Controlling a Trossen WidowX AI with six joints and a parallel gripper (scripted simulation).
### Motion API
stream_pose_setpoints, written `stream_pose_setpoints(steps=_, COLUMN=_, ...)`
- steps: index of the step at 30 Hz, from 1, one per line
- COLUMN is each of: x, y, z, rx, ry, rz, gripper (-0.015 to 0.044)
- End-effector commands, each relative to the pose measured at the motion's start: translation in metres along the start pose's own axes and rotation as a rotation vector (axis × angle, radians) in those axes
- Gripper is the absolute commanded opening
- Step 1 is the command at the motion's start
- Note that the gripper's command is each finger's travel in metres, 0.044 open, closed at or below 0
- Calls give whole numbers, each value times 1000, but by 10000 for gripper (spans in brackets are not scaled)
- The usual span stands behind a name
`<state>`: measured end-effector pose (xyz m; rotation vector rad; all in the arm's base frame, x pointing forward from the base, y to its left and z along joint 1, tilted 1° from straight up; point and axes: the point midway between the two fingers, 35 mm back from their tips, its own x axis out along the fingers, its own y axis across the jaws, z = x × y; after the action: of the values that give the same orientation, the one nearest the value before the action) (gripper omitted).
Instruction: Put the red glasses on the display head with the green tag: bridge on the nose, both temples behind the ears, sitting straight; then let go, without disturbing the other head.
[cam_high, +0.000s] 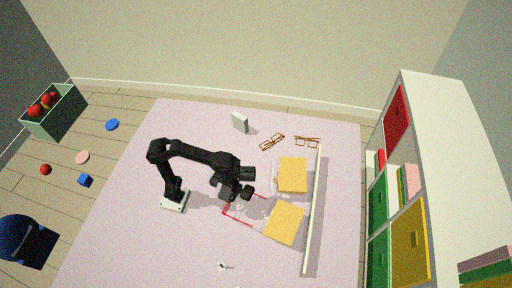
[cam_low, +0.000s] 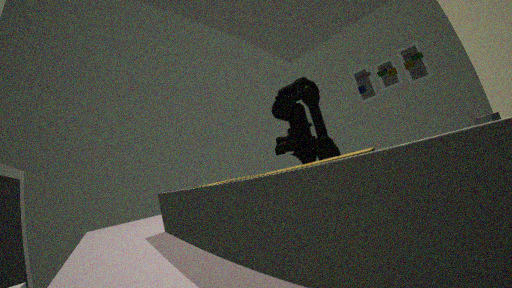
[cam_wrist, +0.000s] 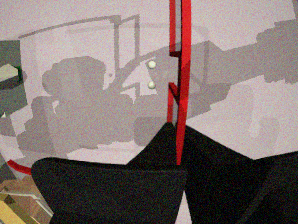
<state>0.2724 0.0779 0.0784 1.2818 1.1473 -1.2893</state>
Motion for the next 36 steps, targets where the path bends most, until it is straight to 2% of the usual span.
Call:
stream_pose_setpoints(steps=1, x=5, y=-1, z=2, rx=-2, ry=-7, rz=0, gripper=0)
stream_pose_setpoints(steps=36, x=6, y=30, z=4, rx=-2, ry=19, rz=20, gripper=0)
